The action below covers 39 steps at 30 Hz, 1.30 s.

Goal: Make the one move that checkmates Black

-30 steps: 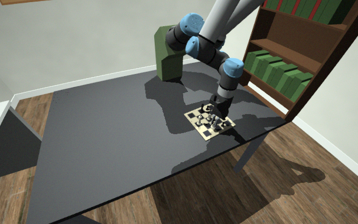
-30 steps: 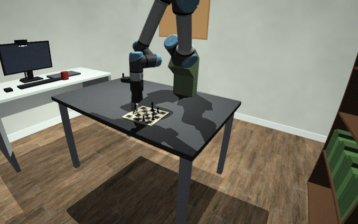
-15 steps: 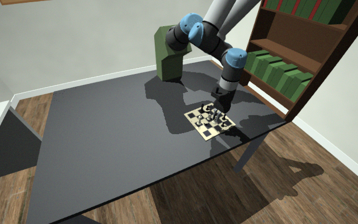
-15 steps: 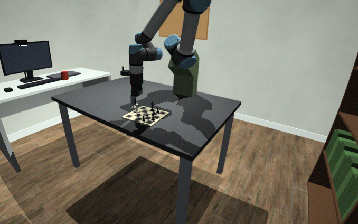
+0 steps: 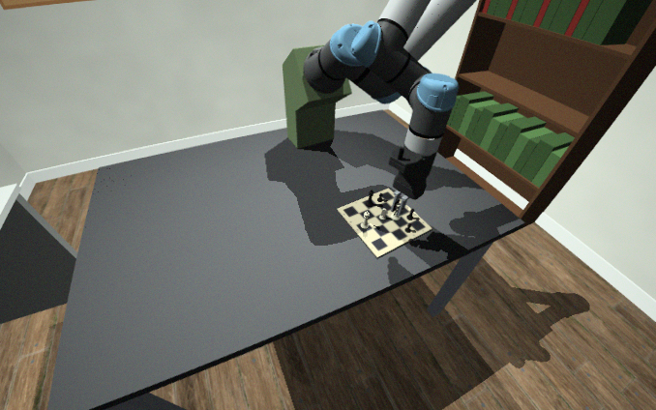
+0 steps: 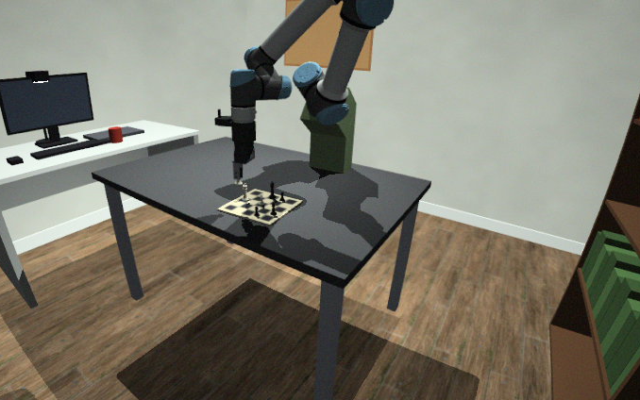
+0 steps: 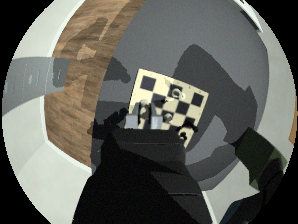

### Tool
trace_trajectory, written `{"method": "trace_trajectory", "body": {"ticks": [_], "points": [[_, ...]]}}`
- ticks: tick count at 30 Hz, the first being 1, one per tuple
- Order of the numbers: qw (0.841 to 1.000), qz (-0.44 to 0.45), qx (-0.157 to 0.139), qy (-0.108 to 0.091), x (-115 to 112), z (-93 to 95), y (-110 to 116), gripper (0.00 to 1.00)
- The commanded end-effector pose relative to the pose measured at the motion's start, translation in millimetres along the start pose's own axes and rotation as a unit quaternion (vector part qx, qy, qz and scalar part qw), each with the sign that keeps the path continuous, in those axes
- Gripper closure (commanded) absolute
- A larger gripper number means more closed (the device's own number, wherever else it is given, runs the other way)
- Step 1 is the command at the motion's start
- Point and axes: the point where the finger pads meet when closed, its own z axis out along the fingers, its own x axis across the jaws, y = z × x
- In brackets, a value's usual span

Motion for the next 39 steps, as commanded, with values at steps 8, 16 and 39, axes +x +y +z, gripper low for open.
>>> {"method": "trace_trajectory", "body": {"ticks": [8, 16, 39], "points": [[1.000, 0.000, 0.000, 0.000, 0, -5.9, 0, 1.00], [1.000, 0.000, 0.000, 0.000, 0, -5.9, 0, 1.00], [0.994, 0.109, 0.000, 0.001, 102, -5.8, 25, 1.00]]}}
